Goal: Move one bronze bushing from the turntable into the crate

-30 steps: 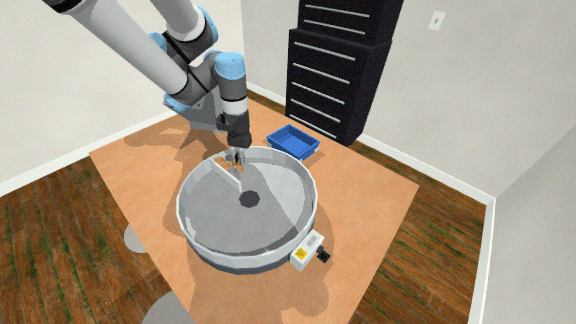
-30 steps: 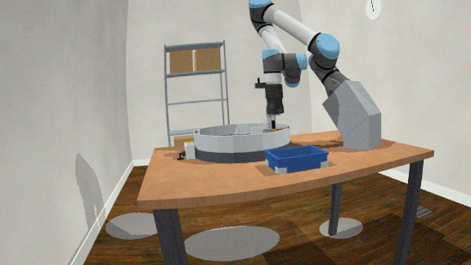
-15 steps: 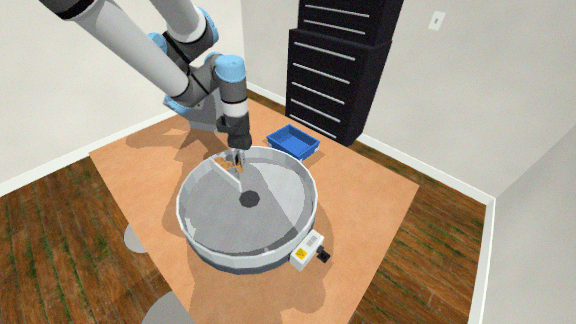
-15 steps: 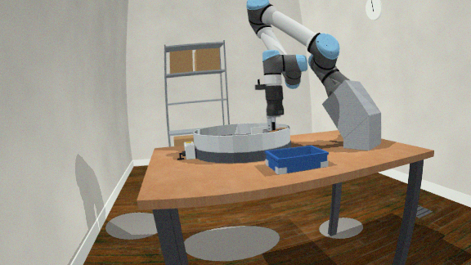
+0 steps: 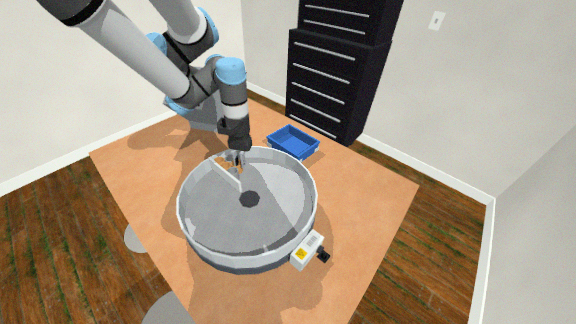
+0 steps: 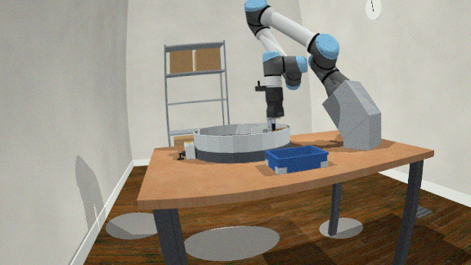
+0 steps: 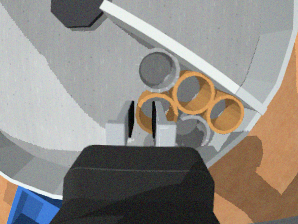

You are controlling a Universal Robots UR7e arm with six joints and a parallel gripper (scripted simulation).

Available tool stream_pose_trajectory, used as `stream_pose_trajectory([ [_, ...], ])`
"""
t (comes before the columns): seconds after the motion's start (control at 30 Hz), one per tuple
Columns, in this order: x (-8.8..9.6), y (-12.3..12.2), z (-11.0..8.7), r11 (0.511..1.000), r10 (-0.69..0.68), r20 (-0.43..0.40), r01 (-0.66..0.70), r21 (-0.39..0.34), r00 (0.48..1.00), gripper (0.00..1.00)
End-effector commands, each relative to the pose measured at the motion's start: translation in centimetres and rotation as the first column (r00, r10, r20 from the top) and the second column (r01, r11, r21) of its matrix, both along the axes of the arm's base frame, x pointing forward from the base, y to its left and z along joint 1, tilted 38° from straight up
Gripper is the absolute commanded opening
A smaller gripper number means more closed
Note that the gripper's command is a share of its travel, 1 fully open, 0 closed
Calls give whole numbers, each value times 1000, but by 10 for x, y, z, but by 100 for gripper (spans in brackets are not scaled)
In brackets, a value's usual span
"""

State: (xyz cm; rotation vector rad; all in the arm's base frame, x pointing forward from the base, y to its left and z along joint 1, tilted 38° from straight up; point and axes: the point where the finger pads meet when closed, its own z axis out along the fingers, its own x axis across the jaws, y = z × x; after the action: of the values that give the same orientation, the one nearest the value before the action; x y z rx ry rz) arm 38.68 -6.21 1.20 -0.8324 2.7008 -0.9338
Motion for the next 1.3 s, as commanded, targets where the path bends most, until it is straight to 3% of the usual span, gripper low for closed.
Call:
stream_pose_trajectory([
  [0.0, 0, 0, 0, 1000, 1, 1, -1, 0, 1000, 45],
  [1.27, 5, -7, -11, 1000, 1, 1, -1, 0, 1000, 45],
])
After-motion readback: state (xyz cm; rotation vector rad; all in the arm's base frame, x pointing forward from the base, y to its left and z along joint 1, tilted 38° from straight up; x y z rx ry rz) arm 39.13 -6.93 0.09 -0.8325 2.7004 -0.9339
